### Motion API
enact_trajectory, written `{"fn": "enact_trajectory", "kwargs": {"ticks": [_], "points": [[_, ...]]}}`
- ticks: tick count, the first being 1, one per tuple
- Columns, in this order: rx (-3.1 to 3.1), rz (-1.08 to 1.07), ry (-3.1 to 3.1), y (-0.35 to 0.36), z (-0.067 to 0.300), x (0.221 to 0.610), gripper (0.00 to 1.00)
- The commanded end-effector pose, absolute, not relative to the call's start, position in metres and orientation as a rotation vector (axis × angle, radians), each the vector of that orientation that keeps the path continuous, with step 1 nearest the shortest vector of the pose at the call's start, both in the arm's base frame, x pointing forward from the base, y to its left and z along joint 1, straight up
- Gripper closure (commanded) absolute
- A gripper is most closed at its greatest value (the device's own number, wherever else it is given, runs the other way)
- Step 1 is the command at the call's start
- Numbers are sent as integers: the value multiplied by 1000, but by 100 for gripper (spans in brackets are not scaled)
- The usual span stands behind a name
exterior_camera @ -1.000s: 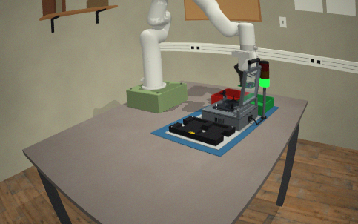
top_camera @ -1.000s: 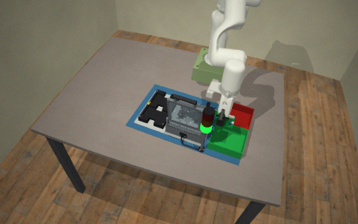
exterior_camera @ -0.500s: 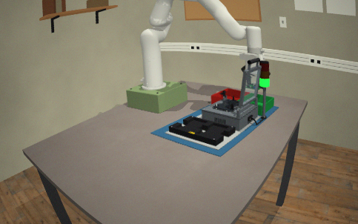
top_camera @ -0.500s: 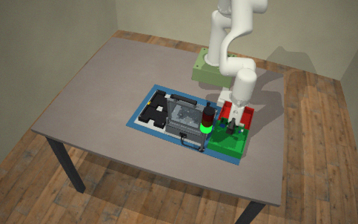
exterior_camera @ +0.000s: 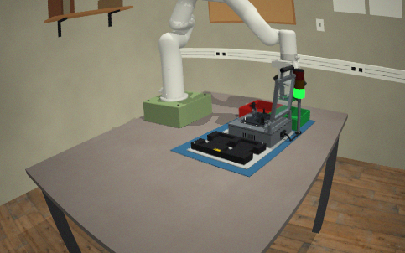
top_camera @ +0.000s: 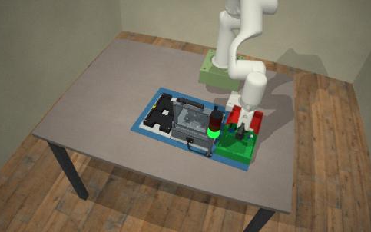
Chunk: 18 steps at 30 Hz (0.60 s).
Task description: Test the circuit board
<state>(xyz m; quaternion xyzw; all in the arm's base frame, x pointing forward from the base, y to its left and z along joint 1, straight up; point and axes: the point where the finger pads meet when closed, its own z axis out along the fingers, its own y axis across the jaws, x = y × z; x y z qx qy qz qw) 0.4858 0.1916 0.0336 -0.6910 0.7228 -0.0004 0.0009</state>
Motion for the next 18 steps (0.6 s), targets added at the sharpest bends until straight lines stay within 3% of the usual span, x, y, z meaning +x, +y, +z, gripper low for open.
{"fn": "enact_trajectory", "kwargs": {"ticks": [1,18], "points": [[-2167,-4,2267,192,35,487,21],[-2167,-4,2267,192,11,487,21]]}}
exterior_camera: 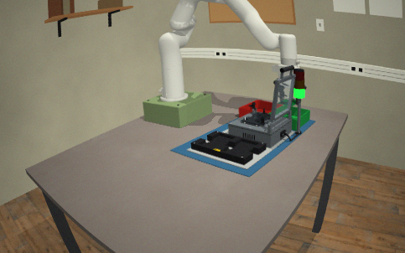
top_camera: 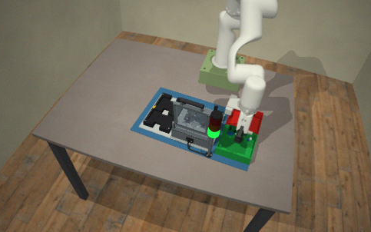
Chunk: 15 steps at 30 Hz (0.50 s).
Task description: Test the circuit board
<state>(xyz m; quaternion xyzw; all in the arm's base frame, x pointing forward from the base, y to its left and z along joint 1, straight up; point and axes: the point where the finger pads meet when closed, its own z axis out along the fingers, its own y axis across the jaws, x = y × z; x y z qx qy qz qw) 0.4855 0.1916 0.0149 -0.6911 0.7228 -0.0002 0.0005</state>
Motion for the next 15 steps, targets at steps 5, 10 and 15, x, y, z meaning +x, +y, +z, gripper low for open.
{"fn": "enact_trajectory", "kwargs": {"ticks": [5,10,15], "points": [[-2167,-4,2267,192,-4,487,21],[-2167,-4,2267,193,-20,487,21],[-2167,-4,2267,193,-29,488,21]]}}
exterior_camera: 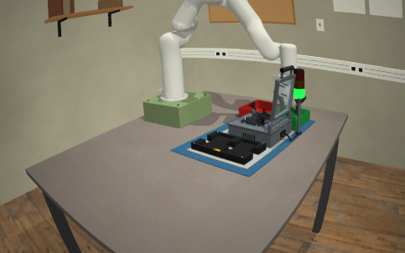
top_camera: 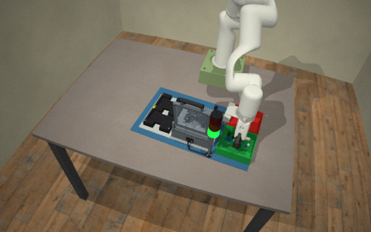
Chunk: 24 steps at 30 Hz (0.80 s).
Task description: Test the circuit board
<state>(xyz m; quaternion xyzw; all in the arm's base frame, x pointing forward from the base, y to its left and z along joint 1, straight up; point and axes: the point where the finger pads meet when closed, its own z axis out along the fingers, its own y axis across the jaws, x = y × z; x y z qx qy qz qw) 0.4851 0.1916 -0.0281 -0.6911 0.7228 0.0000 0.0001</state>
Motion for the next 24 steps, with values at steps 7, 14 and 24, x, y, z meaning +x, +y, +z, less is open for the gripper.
{"fn": "enact_trajectory", "kwargs": {"ticks": [7,14,24], "points": [[-2167,-4,2267,193,-47,488,21],[-2167,-4,2267,193,-56,488,21],[-2167,-4,2267,193,-59,488,21]]}}
